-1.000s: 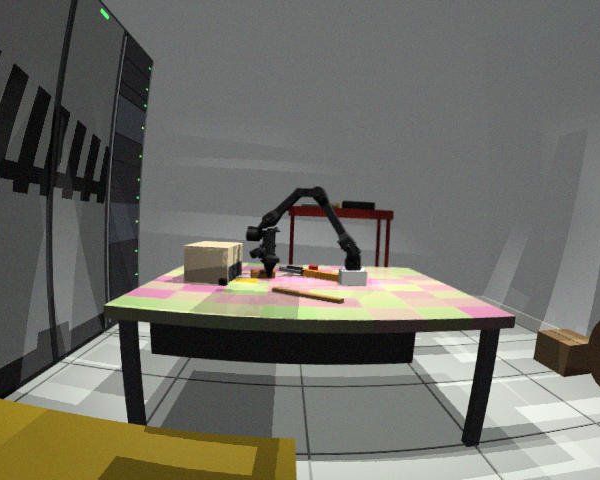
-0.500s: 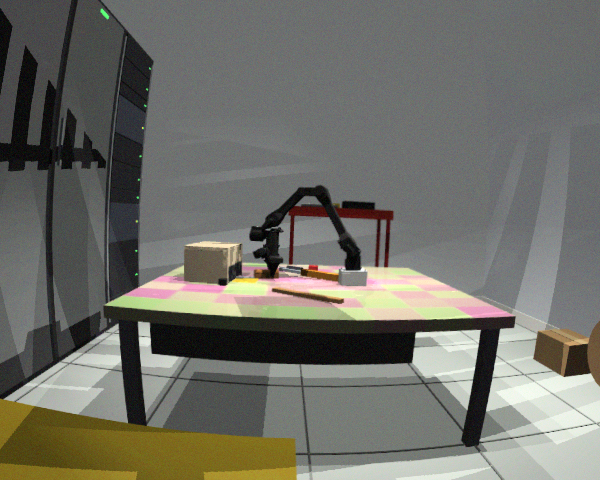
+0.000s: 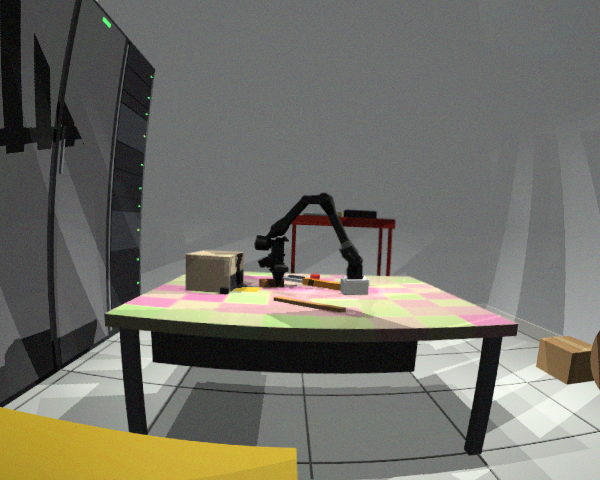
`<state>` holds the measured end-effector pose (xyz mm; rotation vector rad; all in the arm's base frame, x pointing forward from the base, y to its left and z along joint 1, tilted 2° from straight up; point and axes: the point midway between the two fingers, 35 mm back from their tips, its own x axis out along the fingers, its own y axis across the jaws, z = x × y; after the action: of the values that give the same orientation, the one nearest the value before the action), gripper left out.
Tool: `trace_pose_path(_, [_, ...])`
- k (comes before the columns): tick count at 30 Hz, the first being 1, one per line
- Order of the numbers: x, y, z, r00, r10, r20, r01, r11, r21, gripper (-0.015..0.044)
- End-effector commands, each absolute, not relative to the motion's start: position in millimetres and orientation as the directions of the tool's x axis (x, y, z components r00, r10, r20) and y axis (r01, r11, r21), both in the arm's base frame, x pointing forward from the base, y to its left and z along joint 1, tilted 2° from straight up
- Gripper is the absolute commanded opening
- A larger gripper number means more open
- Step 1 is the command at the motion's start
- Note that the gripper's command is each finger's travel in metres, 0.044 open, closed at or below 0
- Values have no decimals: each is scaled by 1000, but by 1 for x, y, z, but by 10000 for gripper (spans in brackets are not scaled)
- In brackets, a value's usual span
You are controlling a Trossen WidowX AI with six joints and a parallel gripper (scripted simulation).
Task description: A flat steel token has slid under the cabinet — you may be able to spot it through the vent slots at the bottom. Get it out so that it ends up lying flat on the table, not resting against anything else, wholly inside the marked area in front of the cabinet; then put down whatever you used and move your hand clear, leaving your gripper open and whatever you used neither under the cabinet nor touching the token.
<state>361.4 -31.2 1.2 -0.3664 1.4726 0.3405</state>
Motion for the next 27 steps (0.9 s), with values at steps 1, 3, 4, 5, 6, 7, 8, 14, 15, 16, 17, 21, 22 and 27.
trace_pose_path(1, [356,-35,0,69,2,-998,-439,898,-29,0])
trace_pose_path(3, [353,-36,0,69,1,-998,-439,898,-29,0])
trace_pose_path(4, [352,-36,0,69,1,-998,-439,898,-29,0])
trace_pose_path(5, [351,-37,-1,69,1,-998,-439,898,-29,0])
trace_pose_path(6, [350,-37,-1,69,1,-998,-439,898,-29,0])
trace_pose_path(7, [349,-38,-1,68,1,-998,-439,898,-29,0])
trace_pose_path(8, [348,-38,-1,68,1,-998,-439,898,-29,0])
trace_pose_path(14, [342,-42,-1,68,1,-998,-439,898,-29,0])
trace_pose_path(15, [341,-42,-2,68,1,-998,-439,898,-29,0])
trace_pose_path(16, [340,-43,-2,68,1,-998,-439,898,-29,0])
trace_pose_path(17, [338,-43,-2,68,1,-998,-439,898,-29,0])
trace_pose_path(21, [334,-46,-2,67,1,-998,-439,898,-29,0])
trace_pose_path(22, [333,-46,-2,67,0,-998,-439,898,-29,0])
trace_pose_path(27, [327,-49,-3,67,0,-998,-439,898,-29,0])
